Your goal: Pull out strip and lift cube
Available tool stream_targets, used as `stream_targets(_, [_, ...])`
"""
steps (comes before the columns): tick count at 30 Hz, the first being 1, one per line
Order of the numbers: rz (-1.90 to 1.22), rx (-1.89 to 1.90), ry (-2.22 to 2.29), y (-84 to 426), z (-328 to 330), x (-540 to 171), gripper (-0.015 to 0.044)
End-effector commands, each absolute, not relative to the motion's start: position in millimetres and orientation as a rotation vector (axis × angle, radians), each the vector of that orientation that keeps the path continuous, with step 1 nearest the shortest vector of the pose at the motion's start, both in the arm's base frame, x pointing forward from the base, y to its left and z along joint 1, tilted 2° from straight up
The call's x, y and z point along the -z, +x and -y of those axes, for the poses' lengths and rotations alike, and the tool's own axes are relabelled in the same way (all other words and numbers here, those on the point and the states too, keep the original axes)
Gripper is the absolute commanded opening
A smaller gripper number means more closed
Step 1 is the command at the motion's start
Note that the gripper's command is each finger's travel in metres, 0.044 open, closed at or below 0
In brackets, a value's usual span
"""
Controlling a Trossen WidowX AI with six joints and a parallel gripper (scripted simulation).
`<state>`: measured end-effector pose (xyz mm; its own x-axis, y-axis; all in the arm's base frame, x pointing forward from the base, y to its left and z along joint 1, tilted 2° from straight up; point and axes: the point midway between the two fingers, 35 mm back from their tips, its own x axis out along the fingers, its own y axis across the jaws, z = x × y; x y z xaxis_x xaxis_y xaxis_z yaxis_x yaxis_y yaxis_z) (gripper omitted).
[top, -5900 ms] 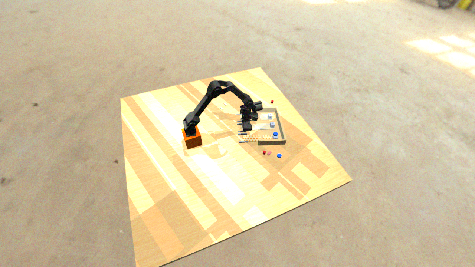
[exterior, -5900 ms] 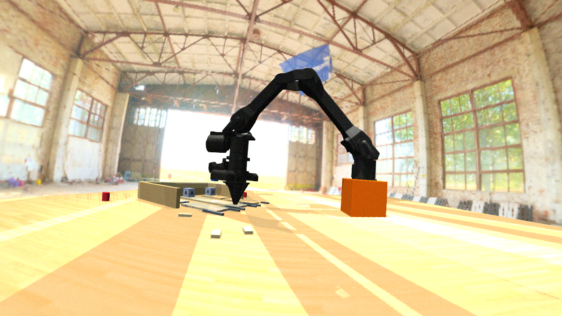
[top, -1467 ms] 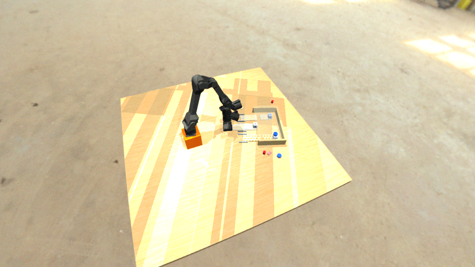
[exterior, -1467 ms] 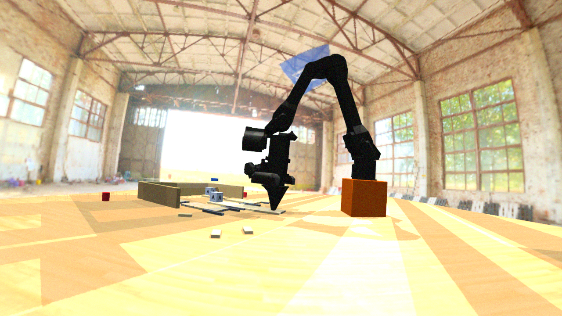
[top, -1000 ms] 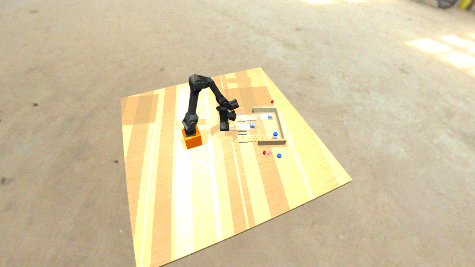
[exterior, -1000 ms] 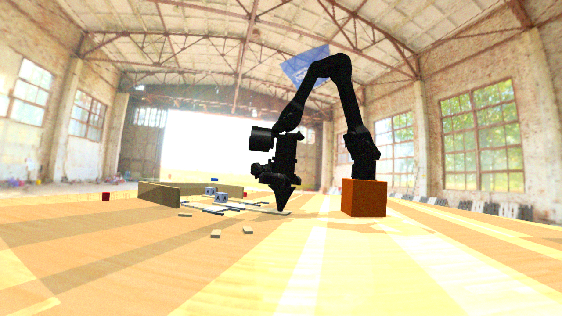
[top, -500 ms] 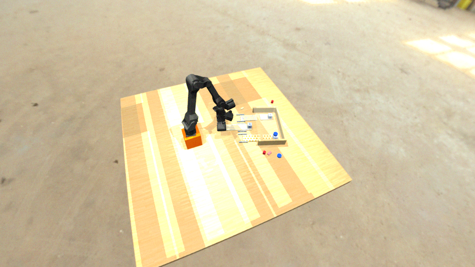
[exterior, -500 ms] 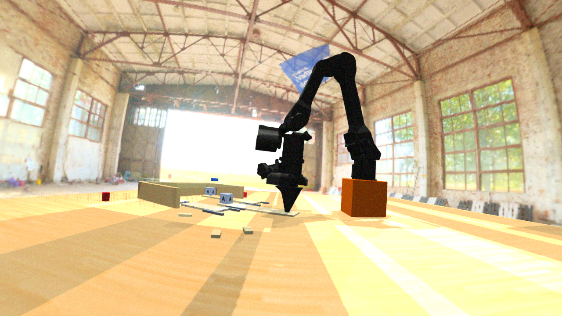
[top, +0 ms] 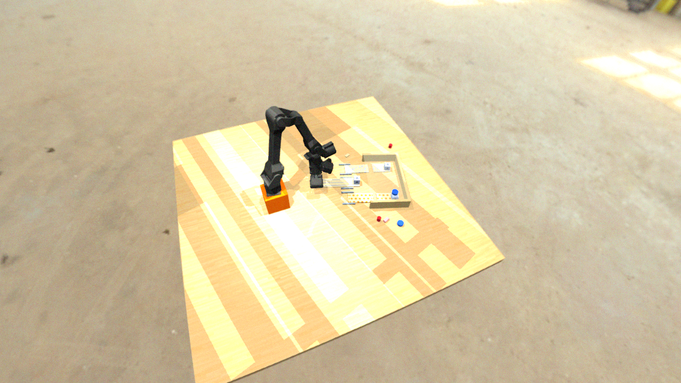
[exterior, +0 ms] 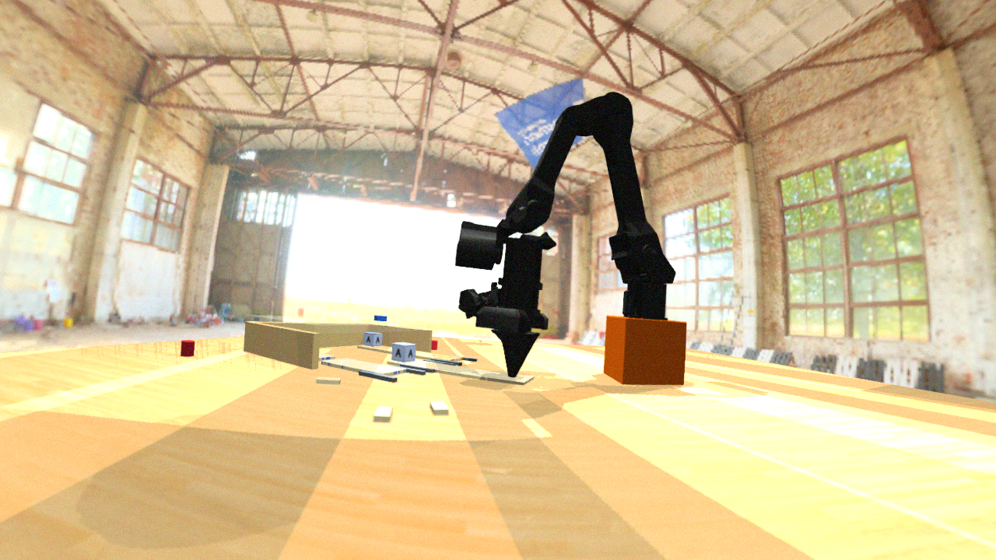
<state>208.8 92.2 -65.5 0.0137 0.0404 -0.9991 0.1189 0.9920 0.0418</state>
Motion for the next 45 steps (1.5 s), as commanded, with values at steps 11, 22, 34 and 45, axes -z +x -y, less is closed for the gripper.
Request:
stream_targets(11, [-1.587, 0.067, 0.12, 199, -90, 70, 0.0])
stream_targets(22, [-1.587, 0.067, 0.12, 199, -90, 70, 0.0])
stream_targets(34, [-1.586, 0.067, 0.12, 210, -91, 23, 0.0])
stream_targets(45, [-1.58, 0.134, 0.186, 254, -85, 22, 0.0289])
